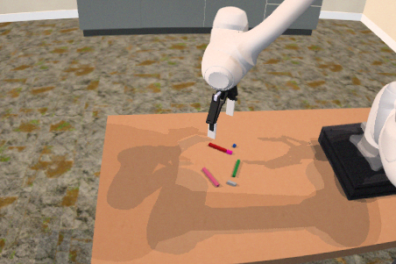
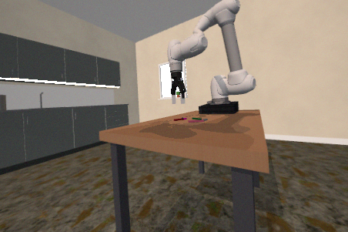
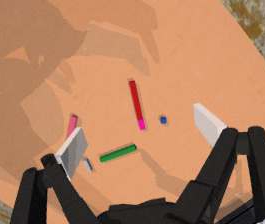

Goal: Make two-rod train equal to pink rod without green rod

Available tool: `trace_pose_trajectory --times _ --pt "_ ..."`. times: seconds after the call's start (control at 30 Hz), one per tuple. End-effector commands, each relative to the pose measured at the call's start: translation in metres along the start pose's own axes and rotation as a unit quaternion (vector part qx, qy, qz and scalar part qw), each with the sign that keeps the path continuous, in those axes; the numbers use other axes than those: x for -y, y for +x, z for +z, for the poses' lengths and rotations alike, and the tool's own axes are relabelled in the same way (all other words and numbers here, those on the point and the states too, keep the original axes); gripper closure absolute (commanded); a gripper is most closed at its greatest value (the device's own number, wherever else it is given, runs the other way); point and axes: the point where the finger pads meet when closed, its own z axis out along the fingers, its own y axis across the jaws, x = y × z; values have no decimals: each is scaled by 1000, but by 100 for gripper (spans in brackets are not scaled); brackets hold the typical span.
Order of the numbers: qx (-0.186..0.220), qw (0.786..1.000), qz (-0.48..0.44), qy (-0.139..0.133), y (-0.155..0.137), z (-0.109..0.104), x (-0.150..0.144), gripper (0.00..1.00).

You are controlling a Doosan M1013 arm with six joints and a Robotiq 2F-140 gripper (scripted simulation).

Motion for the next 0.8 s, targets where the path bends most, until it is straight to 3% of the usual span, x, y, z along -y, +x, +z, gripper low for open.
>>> trace_pose_trajectory --times 0.0,0.53,0.77 --pt "-1 1000 1 2 1 -4 0 0" --pt "-1 1000 1 2 1 -18 0 0" --pt "-1 1000 1 2 1 -49 0 0"
